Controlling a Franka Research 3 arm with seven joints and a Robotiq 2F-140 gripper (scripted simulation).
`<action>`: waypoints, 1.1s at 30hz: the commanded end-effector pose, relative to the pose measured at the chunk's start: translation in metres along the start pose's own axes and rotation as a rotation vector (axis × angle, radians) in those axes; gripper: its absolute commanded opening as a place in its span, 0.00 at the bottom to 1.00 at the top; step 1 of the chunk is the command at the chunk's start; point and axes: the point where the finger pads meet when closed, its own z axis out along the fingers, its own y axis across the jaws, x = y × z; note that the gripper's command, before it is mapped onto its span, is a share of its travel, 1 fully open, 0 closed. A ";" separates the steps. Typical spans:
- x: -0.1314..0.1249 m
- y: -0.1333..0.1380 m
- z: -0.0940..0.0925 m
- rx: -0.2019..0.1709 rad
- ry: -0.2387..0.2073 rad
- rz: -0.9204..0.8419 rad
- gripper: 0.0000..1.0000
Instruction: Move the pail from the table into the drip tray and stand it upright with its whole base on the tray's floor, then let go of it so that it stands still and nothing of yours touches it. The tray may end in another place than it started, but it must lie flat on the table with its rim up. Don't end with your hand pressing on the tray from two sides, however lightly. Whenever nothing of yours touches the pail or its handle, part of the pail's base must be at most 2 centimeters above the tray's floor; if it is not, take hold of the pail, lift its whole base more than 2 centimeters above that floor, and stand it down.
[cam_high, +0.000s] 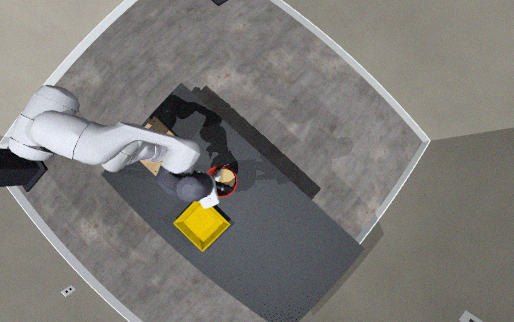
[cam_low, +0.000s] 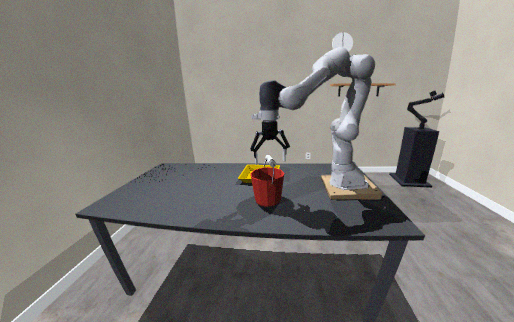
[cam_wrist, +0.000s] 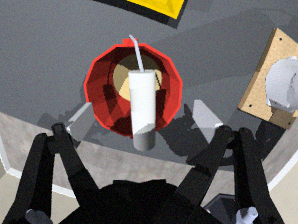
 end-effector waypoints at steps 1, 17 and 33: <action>0.001 0.000 0.001 -0.001 0.001 0.007 1.00; 0.001 0.000 0.001 -0.001 0.001 0.007 0.00; 0.001 0.000 0.001 -0.001 0.001 0.007 0.00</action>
